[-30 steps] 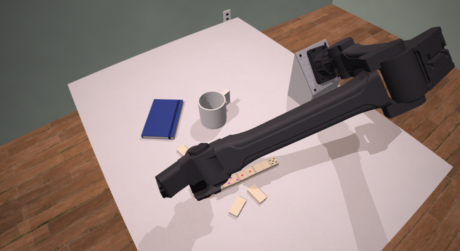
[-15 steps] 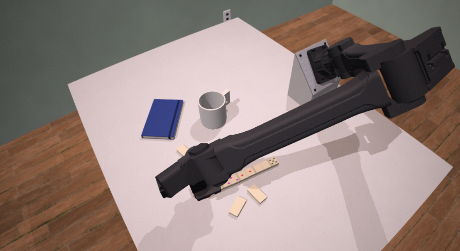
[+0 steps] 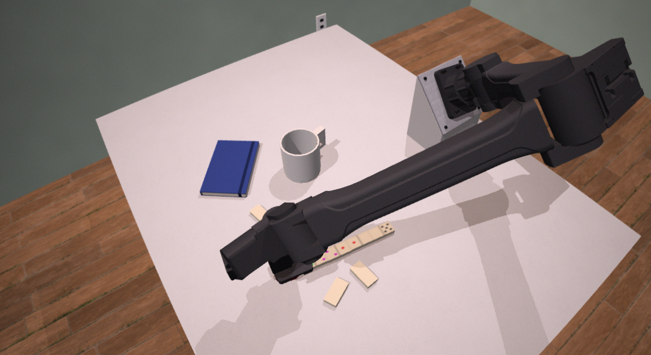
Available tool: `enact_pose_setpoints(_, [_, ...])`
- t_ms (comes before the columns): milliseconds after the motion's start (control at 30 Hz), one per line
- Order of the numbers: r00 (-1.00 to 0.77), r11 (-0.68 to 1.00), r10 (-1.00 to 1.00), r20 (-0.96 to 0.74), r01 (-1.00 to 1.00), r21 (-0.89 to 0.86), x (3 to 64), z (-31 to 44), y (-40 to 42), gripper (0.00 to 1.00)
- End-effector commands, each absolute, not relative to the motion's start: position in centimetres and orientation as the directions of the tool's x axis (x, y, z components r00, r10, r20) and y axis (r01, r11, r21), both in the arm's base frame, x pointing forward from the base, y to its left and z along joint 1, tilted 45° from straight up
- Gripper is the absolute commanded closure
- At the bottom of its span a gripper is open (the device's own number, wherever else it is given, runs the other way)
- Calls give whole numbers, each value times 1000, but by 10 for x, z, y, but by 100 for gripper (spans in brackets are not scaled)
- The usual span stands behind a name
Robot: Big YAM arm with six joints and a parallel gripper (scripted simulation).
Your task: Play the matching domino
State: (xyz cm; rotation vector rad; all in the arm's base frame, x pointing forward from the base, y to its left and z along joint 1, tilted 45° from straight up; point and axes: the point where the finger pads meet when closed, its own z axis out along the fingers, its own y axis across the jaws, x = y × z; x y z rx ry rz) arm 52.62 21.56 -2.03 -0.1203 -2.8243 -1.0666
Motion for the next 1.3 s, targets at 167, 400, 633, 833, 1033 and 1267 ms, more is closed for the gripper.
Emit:
enact_pose_setpoints(167, [-992, 749, 27, 123, 101, 655, 531, -10, 221, 78])
enact_pose_setpoints(400, [-993, 750, 17, 113, 87, 655, 533, -4, 228, 78])
enact_pose_setpoints(633, [-991, 750, 33, 128, 109, 653, 530, -14, 216, 78])
enact_pose_setpoints(833, [-993, 752, 21, 116, 92, 653, 532, -6, 225, 78])
enact_pose_setpoints(1033, [-994, 752, 17, 112, 87, 653, 533, -3, 228, 78])
enact_pose_setpoints(1267, [-992, 753, 29, 124, 103, 650, 531, -11, 220, 78])
